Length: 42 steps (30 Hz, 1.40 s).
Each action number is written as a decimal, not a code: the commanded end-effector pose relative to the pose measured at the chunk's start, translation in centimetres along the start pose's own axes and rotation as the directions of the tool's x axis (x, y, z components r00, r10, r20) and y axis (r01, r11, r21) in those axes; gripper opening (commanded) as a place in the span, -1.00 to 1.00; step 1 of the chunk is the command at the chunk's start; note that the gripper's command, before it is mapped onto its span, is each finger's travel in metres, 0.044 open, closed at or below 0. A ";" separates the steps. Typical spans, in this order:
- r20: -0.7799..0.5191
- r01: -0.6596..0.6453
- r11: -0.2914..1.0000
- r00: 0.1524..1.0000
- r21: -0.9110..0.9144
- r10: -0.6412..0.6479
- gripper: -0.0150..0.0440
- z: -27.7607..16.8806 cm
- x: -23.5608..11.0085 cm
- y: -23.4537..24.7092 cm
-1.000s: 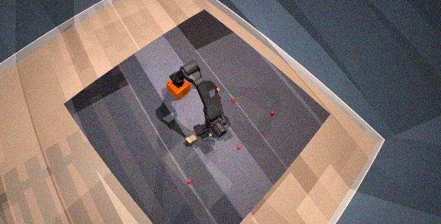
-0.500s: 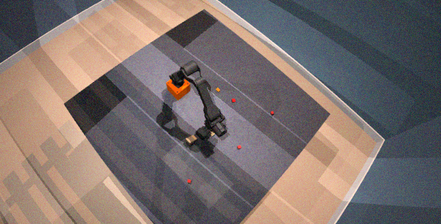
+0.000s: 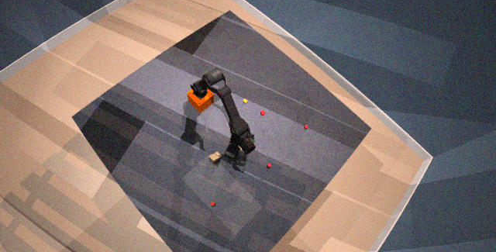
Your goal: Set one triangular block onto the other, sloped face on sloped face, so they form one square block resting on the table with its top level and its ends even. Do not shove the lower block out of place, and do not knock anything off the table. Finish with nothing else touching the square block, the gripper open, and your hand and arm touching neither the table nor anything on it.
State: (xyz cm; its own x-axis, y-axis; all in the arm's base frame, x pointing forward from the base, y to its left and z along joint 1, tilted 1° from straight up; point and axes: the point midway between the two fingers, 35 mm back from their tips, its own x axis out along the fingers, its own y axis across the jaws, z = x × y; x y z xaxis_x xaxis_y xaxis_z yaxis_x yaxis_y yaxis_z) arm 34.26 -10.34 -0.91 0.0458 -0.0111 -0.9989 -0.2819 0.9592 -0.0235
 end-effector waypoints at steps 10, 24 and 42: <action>-0.002 -0.002 0.936 1.000 -0.351 0.001 -0.49 0.0 0.1 0.1; -0.002 -0.002 0.749 1.000 -0.663 0.001 -0.49 -0.1 0.1 0.2; -0.002 -0.002 0.573 1.000 -0.820 0.001 -0.49 -0.1 0.6 0.2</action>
State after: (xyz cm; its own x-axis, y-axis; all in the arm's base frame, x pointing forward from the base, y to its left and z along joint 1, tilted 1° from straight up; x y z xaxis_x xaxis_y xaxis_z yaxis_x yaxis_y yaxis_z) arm 34.15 -10.17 -1.09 0.0456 -0.0106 -0.9989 -0.9441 0.3264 -0.0465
